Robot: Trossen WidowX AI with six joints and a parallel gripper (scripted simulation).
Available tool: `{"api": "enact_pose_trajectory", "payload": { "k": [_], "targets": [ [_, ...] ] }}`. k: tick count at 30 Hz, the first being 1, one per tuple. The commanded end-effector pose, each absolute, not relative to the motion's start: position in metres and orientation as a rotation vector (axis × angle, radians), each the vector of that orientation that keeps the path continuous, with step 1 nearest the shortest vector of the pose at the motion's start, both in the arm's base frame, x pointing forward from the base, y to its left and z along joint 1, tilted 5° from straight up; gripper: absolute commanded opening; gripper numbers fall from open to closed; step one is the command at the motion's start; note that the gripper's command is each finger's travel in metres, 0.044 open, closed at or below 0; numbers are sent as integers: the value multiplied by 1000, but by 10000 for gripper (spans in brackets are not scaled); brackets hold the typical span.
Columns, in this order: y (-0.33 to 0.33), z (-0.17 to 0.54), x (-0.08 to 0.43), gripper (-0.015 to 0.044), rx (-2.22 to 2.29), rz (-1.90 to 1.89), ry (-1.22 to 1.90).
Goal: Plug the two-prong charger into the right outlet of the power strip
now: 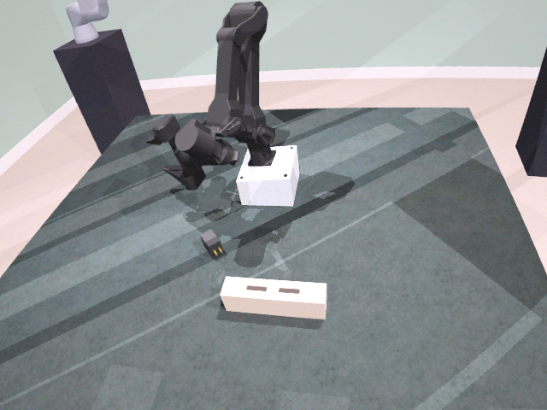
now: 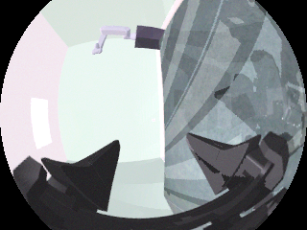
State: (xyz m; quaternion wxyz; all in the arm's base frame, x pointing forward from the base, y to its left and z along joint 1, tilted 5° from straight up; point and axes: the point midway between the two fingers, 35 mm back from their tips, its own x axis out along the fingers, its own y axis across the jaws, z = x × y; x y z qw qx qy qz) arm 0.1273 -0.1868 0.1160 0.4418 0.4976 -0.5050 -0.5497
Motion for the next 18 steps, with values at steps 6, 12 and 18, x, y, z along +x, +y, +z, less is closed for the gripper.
{"api": "enact_pose_trajectory", "payload": {
  "k": [6, 12, 18],
  "targets": [
    [-187, 113, 137, 440, 1178, -1419, -1095],
    [-187, 109, 150, 440, 1095, -1474, -885],
    [-187, 105, 162, 440, 1007, -1508, -678]
  ]
}}
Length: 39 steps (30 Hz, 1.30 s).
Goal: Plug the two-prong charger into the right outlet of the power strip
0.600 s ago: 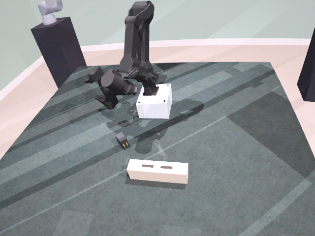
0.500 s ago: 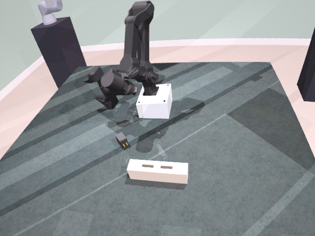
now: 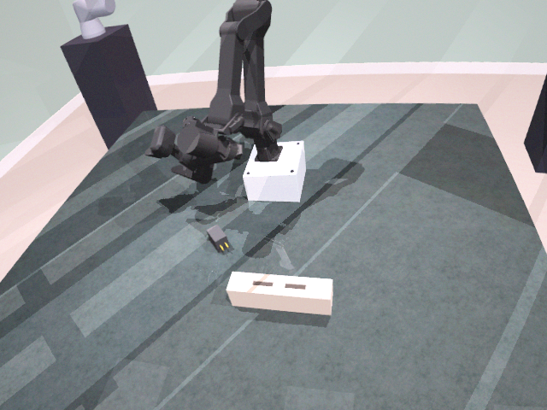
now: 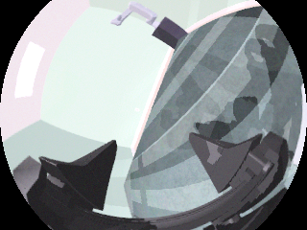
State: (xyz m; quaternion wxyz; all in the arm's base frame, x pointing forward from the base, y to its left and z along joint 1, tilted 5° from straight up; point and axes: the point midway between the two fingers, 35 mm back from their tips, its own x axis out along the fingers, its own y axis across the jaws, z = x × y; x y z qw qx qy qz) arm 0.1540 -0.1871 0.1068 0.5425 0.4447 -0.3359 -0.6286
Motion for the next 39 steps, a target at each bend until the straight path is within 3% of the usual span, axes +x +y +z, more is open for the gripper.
{"api": "enact_pose_trajectory", "payload": {
  "k": [1, 39],
  "targets": [
    [-187, 104, 164, 440, 992, -1511, -644],
    [-164, 71, 223, 440, 349, -1285, 539]
  ]
}}
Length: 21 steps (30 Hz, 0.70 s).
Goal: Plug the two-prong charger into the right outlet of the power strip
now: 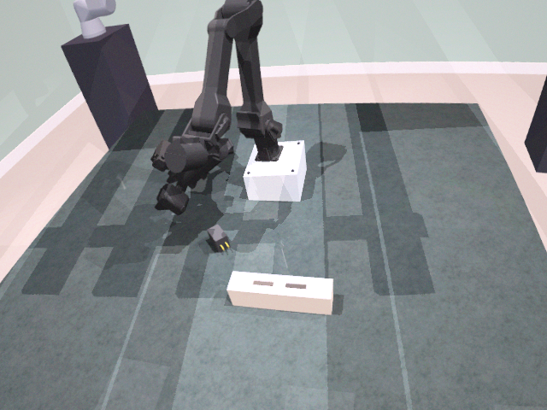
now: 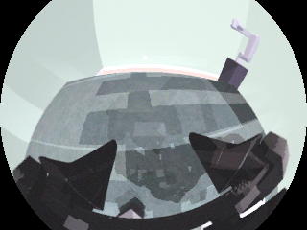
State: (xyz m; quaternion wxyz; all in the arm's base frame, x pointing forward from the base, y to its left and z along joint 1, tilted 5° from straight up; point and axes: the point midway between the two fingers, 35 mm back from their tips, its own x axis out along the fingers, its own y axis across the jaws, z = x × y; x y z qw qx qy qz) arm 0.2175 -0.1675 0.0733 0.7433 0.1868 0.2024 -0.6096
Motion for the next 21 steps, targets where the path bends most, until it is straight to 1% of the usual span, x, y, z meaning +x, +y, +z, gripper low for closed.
{"api": "enact_pose_trajectory", "payload": {
  "k": [1, 21],
  "targets": [
    [-163, 70, 224, 440, 332, -1270, 565],
    [-141, 54, 242, 440, -15, -897, 1035]
  ]
}}
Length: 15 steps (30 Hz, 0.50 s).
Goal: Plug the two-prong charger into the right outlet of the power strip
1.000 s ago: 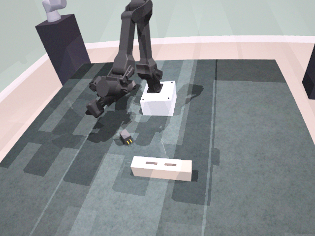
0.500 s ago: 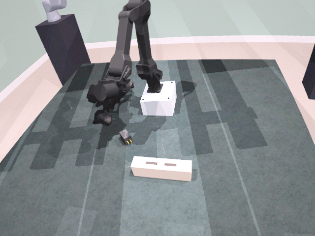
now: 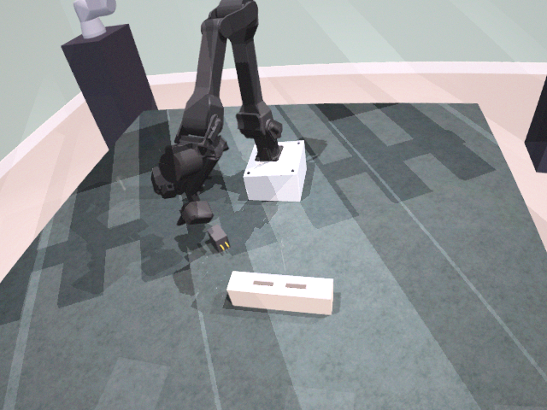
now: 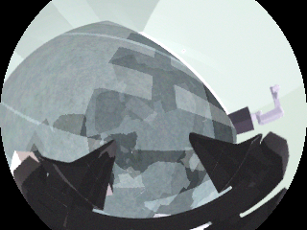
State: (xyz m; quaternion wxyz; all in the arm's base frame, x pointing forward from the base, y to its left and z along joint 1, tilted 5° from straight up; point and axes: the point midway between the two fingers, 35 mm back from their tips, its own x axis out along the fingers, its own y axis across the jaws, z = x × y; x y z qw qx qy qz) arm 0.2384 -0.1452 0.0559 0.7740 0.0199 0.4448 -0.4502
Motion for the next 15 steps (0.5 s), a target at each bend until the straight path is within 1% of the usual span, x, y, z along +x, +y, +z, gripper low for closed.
{"api": "enact_pose_trajectory", "payload": {
  "k": [1, 15],
  "targets": [
    [-139, 53, 243, 440, -32, -875, 1054],
    [-120, 45, 251, 440, -261, -533, 1292]
  ]
}}
